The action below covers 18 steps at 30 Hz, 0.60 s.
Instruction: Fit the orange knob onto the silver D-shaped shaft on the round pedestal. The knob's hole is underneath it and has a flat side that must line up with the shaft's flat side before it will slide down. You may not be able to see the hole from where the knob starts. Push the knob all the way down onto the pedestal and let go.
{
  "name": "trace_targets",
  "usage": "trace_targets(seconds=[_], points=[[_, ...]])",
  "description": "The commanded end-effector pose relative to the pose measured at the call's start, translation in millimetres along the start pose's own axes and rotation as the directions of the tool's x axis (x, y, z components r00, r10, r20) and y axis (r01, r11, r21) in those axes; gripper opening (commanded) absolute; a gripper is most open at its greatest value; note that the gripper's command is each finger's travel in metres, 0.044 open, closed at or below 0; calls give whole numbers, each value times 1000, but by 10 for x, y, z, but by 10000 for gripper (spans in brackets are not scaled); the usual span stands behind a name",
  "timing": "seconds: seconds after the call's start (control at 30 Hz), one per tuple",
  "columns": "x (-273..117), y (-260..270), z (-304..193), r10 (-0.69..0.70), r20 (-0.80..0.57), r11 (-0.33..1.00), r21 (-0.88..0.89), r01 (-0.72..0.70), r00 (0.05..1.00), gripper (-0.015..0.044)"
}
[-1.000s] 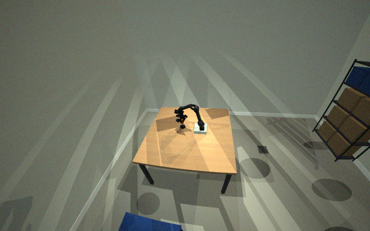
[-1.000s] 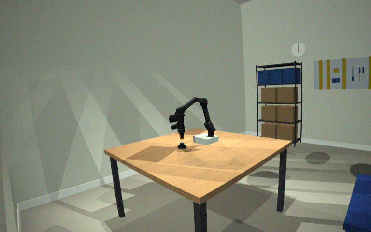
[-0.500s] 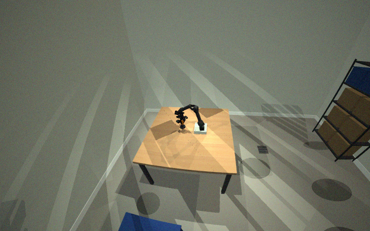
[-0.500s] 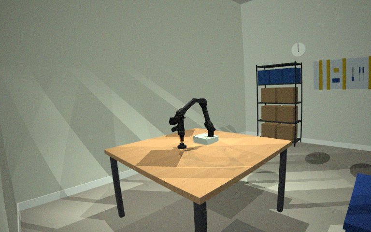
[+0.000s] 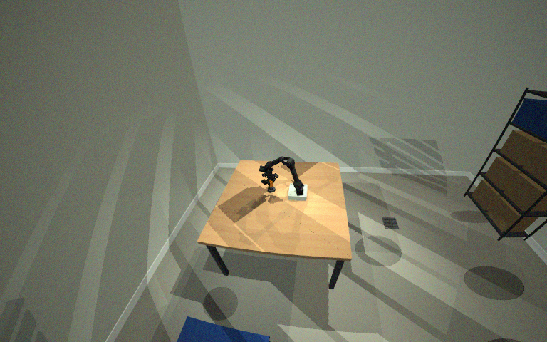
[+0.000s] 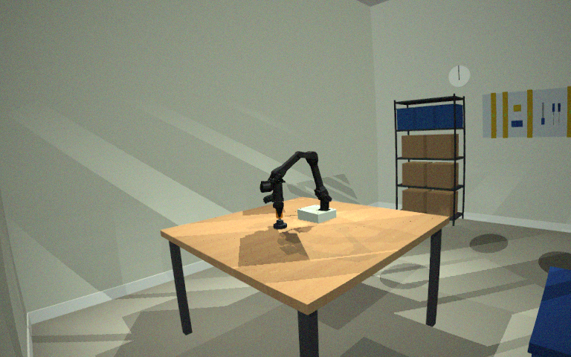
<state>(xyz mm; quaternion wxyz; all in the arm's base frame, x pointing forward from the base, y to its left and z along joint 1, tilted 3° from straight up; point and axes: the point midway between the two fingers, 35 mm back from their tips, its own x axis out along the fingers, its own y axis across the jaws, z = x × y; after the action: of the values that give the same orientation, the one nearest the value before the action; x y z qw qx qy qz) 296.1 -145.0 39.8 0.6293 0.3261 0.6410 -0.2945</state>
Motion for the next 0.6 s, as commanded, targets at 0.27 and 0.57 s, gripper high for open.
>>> trace_targets(seconds=[0.27, 0.57], points=[[7, -12, -19, -4, 4, 1000, -4, 4, 1000, 0], [-47, -5, -39, -4, 4, 998, -58, 4, 1000, 0]])
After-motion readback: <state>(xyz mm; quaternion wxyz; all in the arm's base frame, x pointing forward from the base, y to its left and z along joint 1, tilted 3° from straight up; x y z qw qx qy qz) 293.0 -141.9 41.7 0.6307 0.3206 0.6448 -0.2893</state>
